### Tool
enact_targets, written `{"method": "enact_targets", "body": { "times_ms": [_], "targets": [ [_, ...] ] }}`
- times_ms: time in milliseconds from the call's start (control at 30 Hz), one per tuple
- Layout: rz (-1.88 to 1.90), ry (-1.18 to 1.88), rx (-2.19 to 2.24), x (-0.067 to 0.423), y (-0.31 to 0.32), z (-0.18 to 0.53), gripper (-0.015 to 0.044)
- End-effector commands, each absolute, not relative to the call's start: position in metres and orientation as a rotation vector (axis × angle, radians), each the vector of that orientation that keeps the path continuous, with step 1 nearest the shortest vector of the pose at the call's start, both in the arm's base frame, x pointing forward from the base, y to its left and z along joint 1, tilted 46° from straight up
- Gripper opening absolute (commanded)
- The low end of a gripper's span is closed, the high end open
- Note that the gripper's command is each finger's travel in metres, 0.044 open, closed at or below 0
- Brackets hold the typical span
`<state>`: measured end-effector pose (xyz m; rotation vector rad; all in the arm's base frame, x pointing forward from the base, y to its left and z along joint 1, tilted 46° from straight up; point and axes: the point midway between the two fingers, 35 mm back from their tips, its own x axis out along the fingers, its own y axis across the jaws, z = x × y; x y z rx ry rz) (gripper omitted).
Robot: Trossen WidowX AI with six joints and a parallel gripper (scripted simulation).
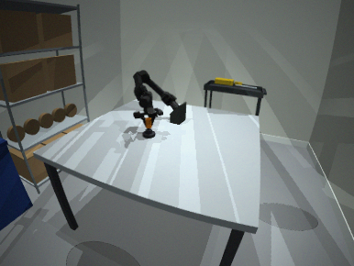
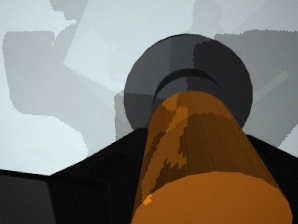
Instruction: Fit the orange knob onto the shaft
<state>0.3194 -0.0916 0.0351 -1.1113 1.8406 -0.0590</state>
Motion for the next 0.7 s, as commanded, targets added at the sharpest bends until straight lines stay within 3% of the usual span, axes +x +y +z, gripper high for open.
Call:
{"method": "enact_targets", "body": {
  "times_ms": [0,267,667],
  "targets": [
    [-0.06,1.836,-1.112,0.321,-0.0893,0.0381,0.0],
    [0.135,1.874,-1.255,0.3224,-0.0896,0.0367,0.0],
    [0.135,1.874,-1.255,0.3201,-0.0913,0.0363,0.0]
  ]
}}
